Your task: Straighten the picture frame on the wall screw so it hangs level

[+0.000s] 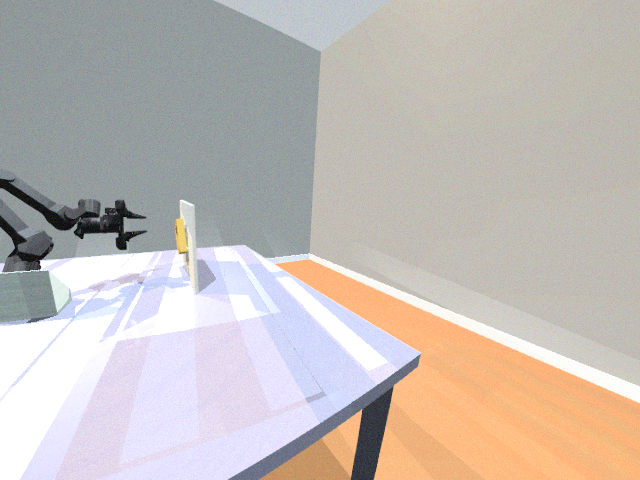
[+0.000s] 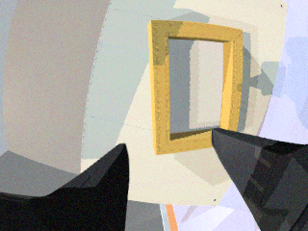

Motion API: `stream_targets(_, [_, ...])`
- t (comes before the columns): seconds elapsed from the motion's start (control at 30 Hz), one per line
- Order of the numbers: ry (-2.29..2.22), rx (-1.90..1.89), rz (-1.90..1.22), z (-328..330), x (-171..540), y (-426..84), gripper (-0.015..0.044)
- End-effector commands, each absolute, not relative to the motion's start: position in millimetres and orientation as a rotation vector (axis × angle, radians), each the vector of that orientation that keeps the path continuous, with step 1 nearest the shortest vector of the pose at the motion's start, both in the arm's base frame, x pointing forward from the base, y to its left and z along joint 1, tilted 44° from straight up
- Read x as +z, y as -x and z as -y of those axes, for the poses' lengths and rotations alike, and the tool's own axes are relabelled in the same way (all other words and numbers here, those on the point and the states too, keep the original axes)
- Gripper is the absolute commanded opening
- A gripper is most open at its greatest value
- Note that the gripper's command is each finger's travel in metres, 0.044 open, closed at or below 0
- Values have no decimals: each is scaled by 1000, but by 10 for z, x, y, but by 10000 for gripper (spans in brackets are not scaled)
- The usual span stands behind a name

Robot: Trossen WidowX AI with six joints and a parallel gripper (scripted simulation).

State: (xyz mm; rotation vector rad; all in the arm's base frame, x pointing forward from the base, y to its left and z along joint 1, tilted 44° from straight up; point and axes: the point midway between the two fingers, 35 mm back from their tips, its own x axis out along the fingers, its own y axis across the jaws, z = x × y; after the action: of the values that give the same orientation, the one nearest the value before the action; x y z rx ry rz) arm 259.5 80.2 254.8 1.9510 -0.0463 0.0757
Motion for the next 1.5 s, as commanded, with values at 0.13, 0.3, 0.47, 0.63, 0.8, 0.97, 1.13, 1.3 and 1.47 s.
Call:
stream_targets(0.13, [-1931,71,56,-637,2648,-2075,260])
stream_targets(0.3, [-1921,64,54,-500,2620,-1872,260])
stream_targets(0.47, [-1921,64,54,-500,2620,-1872,260])
stream_targets(0.63, [-1921,64,54,-500,2620,-1872,260])
stream_targets(0.8, [-1921,64,54,-500,2620,-1872,260])
stream_targets(0.97, [-1921,64,54,-500,2620,-1872,260])
stream_targets(1.13, [-1921,64,54,-500,2620,-1872,260])
stream_targets(1.3, [-1921,64,54,-500,2620,-1872,260])
stream_targets(1.47, [-1921,64,54,-500,2620,-1872,260])
